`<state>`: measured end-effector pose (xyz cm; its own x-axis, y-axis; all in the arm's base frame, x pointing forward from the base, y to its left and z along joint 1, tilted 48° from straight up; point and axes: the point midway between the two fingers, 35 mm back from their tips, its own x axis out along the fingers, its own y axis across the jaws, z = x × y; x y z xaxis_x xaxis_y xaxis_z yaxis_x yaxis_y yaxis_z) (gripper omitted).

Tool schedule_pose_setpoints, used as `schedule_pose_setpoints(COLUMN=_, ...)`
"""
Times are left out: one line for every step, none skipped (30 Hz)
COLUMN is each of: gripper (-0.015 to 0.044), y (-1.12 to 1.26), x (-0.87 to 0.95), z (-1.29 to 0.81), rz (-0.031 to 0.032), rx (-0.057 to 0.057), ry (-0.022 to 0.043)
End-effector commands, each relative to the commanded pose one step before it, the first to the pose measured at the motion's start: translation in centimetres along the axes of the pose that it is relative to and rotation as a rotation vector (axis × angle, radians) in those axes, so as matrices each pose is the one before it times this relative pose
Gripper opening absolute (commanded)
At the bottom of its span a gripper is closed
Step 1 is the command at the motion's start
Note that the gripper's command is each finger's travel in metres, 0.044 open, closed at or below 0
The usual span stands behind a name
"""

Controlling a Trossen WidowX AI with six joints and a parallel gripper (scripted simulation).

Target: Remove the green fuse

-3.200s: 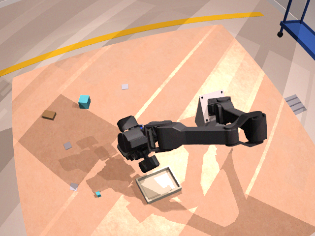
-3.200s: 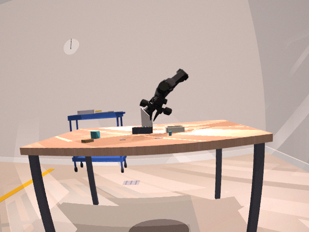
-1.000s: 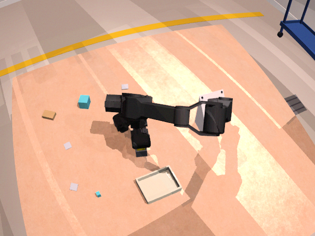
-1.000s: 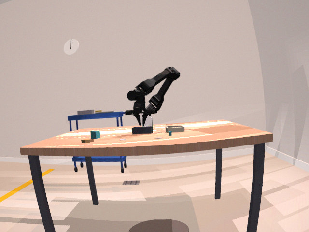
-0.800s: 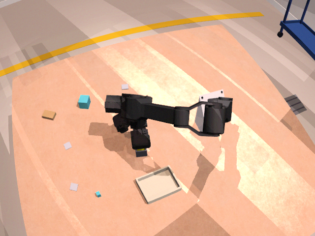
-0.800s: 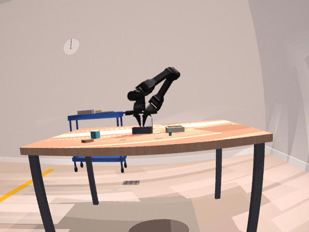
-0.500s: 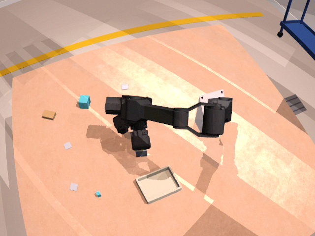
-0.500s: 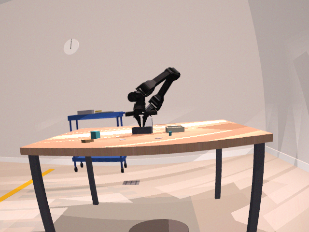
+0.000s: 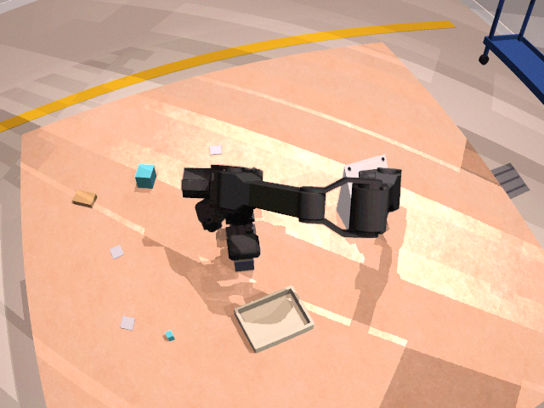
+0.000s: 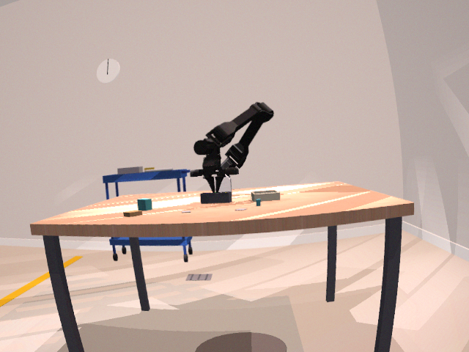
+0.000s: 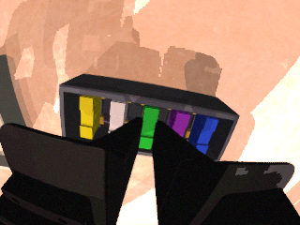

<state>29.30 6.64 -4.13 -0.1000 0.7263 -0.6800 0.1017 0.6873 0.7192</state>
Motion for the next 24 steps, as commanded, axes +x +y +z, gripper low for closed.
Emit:
schedule_pose_setpoints(gripper=0.0001, y=0.002, x=-0.010, z=0.009, rz=-0.00004, rx=-0.0002, ry=-0.00021)
schedule_pose_setpoints(gripper=0.0000, y=0.000, x=0.000, z=0.000, rz=0.00000, rx=0.0000, ry=0.00000)
schedule_pose_setpoints(gripper=0.0000, y=0.000, x=0.000, z=0.000, rz=0.00000, rx=0.0000, ry=0.00000)
schedule_pose_setpoints(gripper=0.0000, y=0.000, x=-0.008, z=0.000, rz=0.00000, rx=0.0000, ry=0.00000)
schedule_pose_setpoints(gripper=0.0000, y=-0.001, x=-0.024, z=0.001, rz=0.00000, rx=0.0000, ry=-0.00001)
schedule_pose_setpoints(gripper=0.0000, y=-0.001, x=-0.040, z=0.002, rz=0.00000, rx=0.0001, ry=-0.00001)
schedule_pose_setpoints(gripper=0.0000, y=-0.002, x=-0.048, z=0.003, rz=0.00000, rx=0.0001, ry=-0.00001)
schedule_pose_setpoints(gripper=0.0000, y=-0.002, x=-0.048, z=0.003, rz=0.00000, rx=0.0001, ry=-0.00001)
schedule_pose_setpoints(gripper=0.0000, y=-0.002, x=-0.049, z=0.003, rz=0.00000, rx=0.0001, ry=-0.00001)
schedule_pose_setpoints(gripper=0.0000, y=-0.002, x=-0.049, z=0.002, rz=0.00001, rx=0.0001, ry=-0.00001)
schedule_pose_setpoints(gripper=0.0000, y=-0.002, x=-0.049, z=0.002, rz=0.00001, rx=0.0001, ry=-0.00001)
schedule_pose_setpoints(gripper=0.0000, y=-0.002, x=-0.049, z=0.002, rz=0.00001, rx=0.0001, ry=-0.00001)
schedule_pose_setpoints(gripper=0.0000, y=-0.002, x=-0.049, z=0.002, rz=0.00001, rx=0.0001, ry=-0.00001)
schedule_pose_setpoints(gripper=0.0000, y=-0.002, x=-0.049, z=0.002, rz=0.00001, rx=0.0001, ry=-0.00001)
schedule_pose_setpoints(gripper=0.0000, y=-0.001, x=-0.049, z=0.002, rz=0.00001, rx=0.0001, ry=-0.00001)
schedule_pose_setpoints(gripper=0.0000, y=-0.001, x=-0.049, z=0.002, rz=0.00001, rx=0.0001, ry=-0.00001)
schedule_pose_setpoints(gripper=0.0000, y=-0.001, x=-0.049, z=0.002, rz=0.00001, rx=0.0001, ry=-0.00001)
schedule_pose_setpoints(gripper=0.0000, y=-0.001, x=-0.049, z=0.002, rz=0.00002, rx=0.0001, ry=0.00000)
schedule_pose_setpoints(gripper=0.0000, y=-0.001, x=-0.049, z=0.002, rz=0.00002, rx=0.0001, ry=0.00000)
schedule_pose_setpoints(gripper=0.0000, y=-0.001, x=-0.049, z=0.002, rz=0.00002, rx=0.0001, ry=0.00000)
schedule_pose_setpoints(gripper=0.0000, y=-0.001, x=-0.049, z=0.001, rz=0.00002, rx=0.0001, ry=0.00000)
schedule_pose_setpoints(gripper=0.0000, y=-0.001, x=-0.049, z=0.001, rz=0.00002, rx=0.0001, ry=0.00000)
schedule_pose_setpoints(gripper=0.0000, y=-0.001, x=-0.049, z=0.001, rz=0.00002, rx=0.0001, ry=0.00000)
schedule_pose_setpoints(gripper=0.0000, y=-0.001, x=-0.048, z=0.001, rz=0.00002, rx=0.0001, ry=0.00000)
